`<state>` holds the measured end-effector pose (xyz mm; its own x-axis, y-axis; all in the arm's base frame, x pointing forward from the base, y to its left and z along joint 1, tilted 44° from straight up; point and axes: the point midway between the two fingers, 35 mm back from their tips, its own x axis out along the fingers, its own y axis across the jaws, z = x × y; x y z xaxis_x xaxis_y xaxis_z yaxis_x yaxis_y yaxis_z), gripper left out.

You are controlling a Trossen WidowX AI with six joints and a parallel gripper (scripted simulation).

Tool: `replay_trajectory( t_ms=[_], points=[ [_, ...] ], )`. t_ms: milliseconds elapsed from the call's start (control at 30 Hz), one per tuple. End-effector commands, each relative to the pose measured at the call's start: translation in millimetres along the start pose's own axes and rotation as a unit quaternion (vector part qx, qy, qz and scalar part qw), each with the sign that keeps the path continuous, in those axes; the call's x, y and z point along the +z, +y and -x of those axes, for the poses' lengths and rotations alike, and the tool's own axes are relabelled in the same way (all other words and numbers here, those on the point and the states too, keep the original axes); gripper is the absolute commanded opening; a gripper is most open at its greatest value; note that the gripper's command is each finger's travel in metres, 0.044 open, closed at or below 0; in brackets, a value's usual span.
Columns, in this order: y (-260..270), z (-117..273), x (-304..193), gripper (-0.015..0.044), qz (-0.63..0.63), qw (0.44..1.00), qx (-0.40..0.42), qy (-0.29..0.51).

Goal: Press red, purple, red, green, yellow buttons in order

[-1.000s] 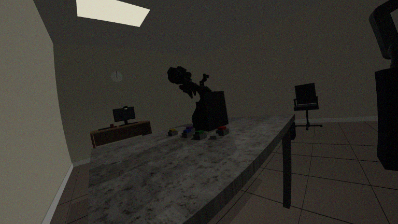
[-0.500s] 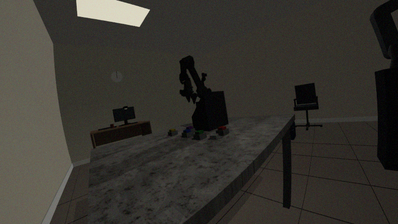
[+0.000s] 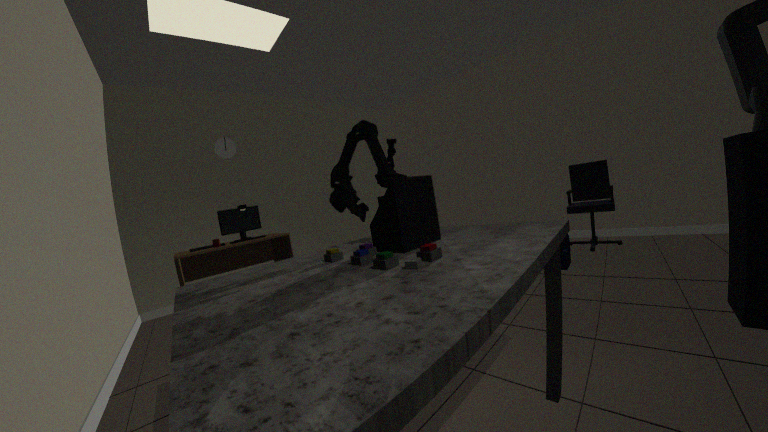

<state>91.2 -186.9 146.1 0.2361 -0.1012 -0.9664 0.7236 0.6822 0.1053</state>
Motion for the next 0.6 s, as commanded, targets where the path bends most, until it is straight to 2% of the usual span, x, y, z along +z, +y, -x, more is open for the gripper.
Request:
replay_trajectory(
  t_ms=[0, 300, 567],
  points=[
    [32.8, -34.3, 16.8, 0.0400, 0.033, 0.997, 0.001, 0.063],
    [113.1, -99.6, 17.1, 0.0400, 0.111, 0.980, -0.047, 0.157],
    [186.5, -153.3, -22.3, 0.0400, 0.194, 0.954, -0.129, 0.190]
  ],
)
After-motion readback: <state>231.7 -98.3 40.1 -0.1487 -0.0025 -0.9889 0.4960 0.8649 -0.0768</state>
